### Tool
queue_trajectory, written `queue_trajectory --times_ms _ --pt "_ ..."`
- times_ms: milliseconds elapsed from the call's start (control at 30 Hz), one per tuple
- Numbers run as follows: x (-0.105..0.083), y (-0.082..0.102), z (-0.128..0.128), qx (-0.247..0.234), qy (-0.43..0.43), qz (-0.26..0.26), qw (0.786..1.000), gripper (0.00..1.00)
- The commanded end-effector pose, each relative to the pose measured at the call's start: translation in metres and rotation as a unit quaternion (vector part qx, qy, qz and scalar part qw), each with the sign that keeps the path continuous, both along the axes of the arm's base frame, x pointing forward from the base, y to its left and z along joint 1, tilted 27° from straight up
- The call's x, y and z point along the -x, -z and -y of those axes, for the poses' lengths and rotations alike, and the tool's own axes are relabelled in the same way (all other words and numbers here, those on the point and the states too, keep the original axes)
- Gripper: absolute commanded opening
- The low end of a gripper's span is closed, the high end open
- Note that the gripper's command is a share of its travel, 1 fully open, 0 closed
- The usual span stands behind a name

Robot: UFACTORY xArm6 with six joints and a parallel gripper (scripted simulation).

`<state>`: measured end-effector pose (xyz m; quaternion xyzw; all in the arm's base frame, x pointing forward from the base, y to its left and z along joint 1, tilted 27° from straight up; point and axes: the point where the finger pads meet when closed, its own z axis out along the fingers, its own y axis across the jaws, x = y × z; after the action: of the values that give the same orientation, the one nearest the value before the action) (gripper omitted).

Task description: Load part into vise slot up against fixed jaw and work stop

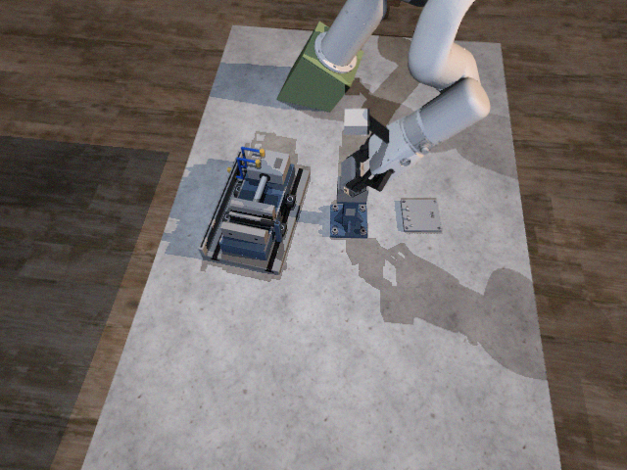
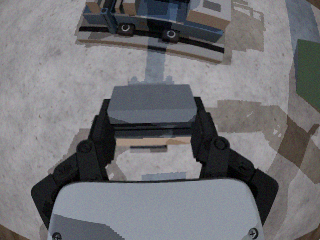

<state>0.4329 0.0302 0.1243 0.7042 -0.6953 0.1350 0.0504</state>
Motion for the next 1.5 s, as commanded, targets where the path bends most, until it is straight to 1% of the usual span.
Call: queue_trajectory --times_ms 0,433,500,700,1000,1067,1467 --pt "-0.0010 -0.0014 0.0002 -0.011 -0.001 0.001 1.000 0.00" --pt "-0.0011 -0.0017 0.0015 -0.065 -0.008 0.000 0.998 0.00" --pt "-0.0011 -0.0017 0.0015 -0.065 -0.008 0.000 0.998 0.00" --pt "-0.0011 -0.0017 0.0021 -0.095 -0.011 -0.001 0.995 0.00" --pt "-0.0011 -0.0018 0.0032 -0.141 -0.017 -0.002 0.990 0.00" --pt "-0.0011 -0.0018 0.0032 -0.141 -0.017 -0.002 0.990 0.00" --pt "-0.0011 -0.0016 0.0048 -0.205 -0.024 -0.004 0.979 0.00"
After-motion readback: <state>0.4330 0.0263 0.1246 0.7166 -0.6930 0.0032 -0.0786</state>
